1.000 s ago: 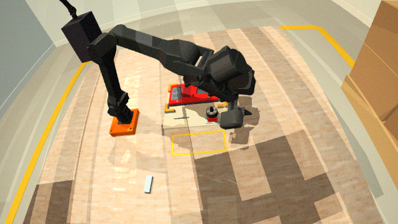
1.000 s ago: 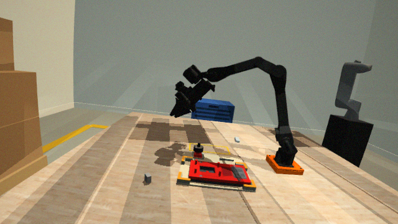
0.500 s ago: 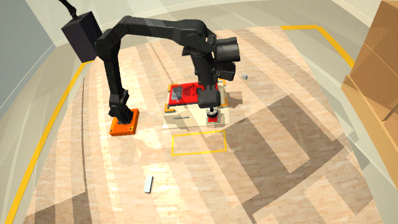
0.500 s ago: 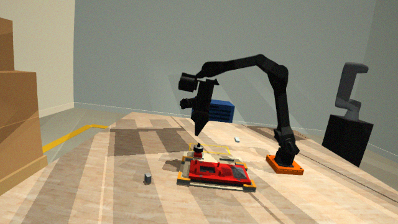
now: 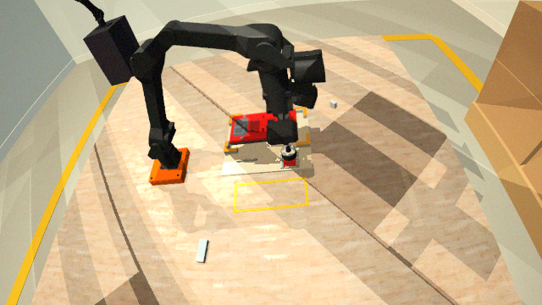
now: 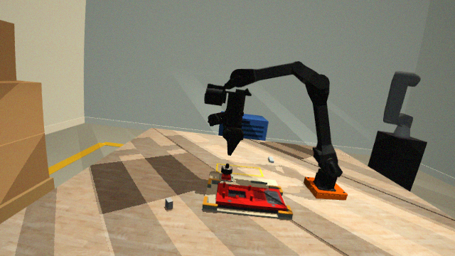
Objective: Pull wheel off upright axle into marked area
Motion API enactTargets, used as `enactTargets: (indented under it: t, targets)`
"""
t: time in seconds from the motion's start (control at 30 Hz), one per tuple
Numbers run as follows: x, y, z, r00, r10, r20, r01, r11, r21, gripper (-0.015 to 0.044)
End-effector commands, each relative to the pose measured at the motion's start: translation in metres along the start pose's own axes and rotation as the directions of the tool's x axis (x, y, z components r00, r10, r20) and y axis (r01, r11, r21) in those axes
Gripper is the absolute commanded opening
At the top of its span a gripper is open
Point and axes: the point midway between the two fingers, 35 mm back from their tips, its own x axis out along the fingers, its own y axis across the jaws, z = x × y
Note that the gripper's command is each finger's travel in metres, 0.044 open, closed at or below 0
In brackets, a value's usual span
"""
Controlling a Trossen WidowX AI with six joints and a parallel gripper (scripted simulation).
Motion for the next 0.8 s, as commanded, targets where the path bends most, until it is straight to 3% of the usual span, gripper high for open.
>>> enactTargets:
  t: [0.0, 0.3, 0.53, 0.67, 0.77]
  targets:
    - [0.015, -0.001, 0.000, 1.000, -0.005, -0.007, 0.005, 1.000, -0.005, 0.0300]
    - [0.067, -0.002, -0.001, 1.000, -0.005, -0.007, 0.005, 1.000, -0.005, 0.0300]
    - [0.071, -0.002, -0.001, 1.000, -0.005, -0.007, 0.005, 1.000, -0.005, 0.0300]
    - [0.068, -0.002, 0.000, 1.000, 0.000, -0.007, 0.000, 1.000, -0.001, 0.0195]
    - [0.068, -0.002, 0.000, 1.000, 0.000, -0.007, 0.000, 1.000, -0.001, 0.0175]
